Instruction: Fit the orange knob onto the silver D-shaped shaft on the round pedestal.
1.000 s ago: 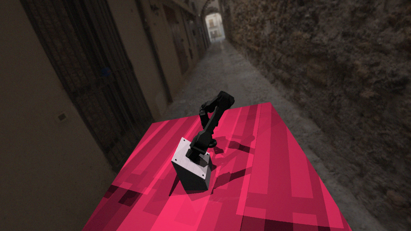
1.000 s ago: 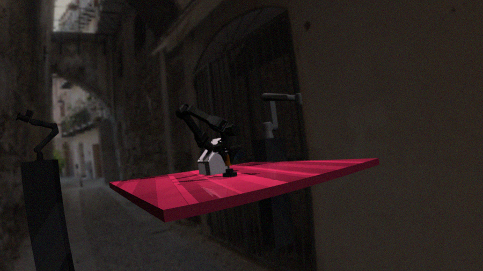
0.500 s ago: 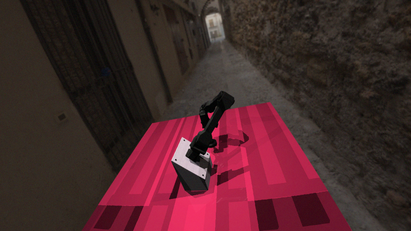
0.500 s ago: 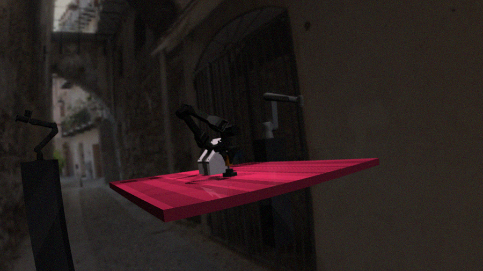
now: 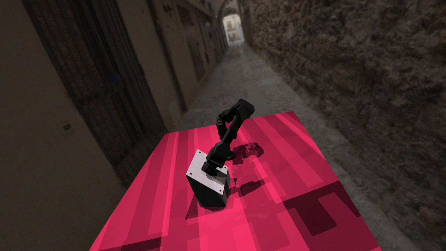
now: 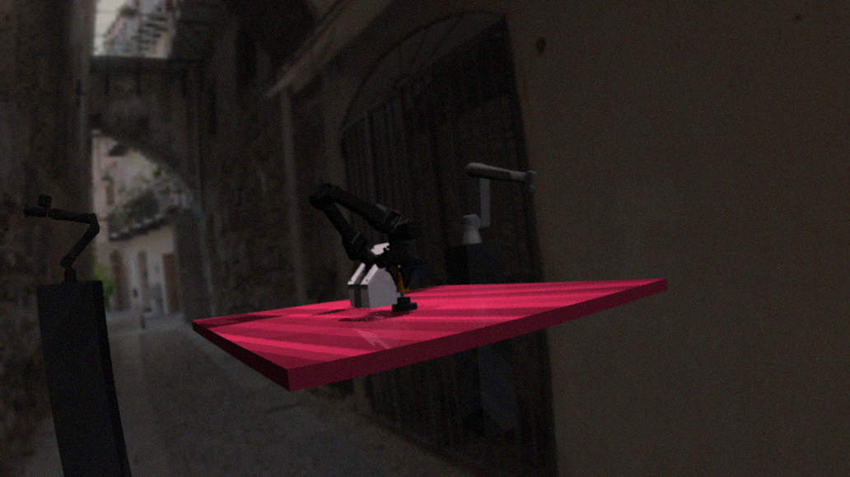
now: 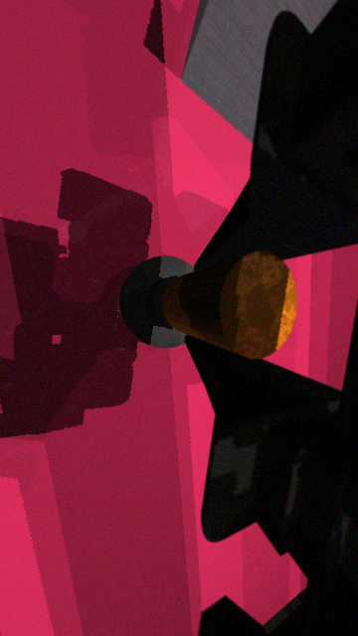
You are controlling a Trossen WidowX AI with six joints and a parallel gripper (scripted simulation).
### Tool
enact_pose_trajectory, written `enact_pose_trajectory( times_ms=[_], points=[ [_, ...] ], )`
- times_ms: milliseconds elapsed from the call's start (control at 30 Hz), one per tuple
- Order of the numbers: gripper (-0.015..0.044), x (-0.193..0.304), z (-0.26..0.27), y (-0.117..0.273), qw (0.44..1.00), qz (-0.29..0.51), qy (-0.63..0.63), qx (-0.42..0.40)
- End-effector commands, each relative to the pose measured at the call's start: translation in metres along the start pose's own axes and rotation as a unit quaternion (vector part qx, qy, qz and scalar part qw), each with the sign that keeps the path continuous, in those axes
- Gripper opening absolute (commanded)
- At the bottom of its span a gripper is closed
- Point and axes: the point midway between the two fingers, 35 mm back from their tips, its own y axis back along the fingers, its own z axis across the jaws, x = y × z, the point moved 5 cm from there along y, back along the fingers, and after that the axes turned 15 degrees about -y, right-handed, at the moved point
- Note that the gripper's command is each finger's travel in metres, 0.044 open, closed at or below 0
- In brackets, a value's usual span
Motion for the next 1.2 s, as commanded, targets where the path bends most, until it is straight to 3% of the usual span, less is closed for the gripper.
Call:
enact_pose_trajectory(
  times_ms=[0, 333, 1167],
  points=[
    [0.0000, 0.0003, 0.0007, 0.0029, 1.000, 0.001, -0.001, 0.000],
    [0.0000, 0.0001, 0.0010, 0.0016, 0.994, 0.001, -0.106, 0.000],
    [0.0000, -0.0001, 0.0012, 0.0038, 0.994, 0.001, -0.110, 0.000]
  ],
)
